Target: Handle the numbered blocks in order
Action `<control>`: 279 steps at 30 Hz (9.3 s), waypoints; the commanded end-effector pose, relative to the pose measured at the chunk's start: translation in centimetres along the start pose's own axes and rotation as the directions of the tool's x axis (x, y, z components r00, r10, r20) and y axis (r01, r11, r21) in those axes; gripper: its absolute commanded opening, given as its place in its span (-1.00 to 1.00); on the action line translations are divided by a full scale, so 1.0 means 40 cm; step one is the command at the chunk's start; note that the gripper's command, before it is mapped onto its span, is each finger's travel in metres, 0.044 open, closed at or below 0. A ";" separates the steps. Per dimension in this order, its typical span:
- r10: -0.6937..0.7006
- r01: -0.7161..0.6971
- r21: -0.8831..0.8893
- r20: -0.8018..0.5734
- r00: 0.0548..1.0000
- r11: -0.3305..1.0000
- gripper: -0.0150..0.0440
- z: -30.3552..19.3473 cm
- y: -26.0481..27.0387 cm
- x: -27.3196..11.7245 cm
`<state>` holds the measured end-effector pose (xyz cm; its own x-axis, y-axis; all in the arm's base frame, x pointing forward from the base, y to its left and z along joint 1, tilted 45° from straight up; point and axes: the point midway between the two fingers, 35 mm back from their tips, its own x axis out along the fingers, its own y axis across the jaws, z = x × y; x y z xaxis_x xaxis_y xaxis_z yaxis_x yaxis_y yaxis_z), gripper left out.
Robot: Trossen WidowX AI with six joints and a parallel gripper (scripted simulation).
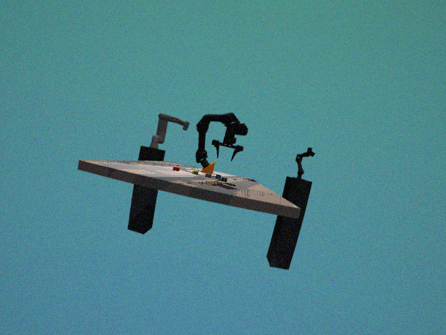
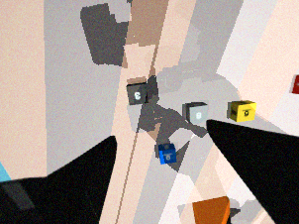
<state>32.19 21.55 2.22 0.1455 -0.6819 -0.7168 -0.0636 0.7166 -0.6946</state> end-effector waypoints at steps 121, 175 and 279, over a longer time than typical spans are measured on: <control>0.006 -0.007 0.034 0.004 1.000 0.999 0.86 0.039 0.073 0.245; 0.005 -0.006 0.034 0.004 1.000 0.999 0.86 0.039 0.072 0.293; -0.003 0.003 0.030 0.000 1.000 1.000 -0.08 -0.130 -0.416 0.297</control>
<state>29.81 0.80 4.95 0.1451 -0.6820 -0.7168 -0.0287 0.7212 -0.6921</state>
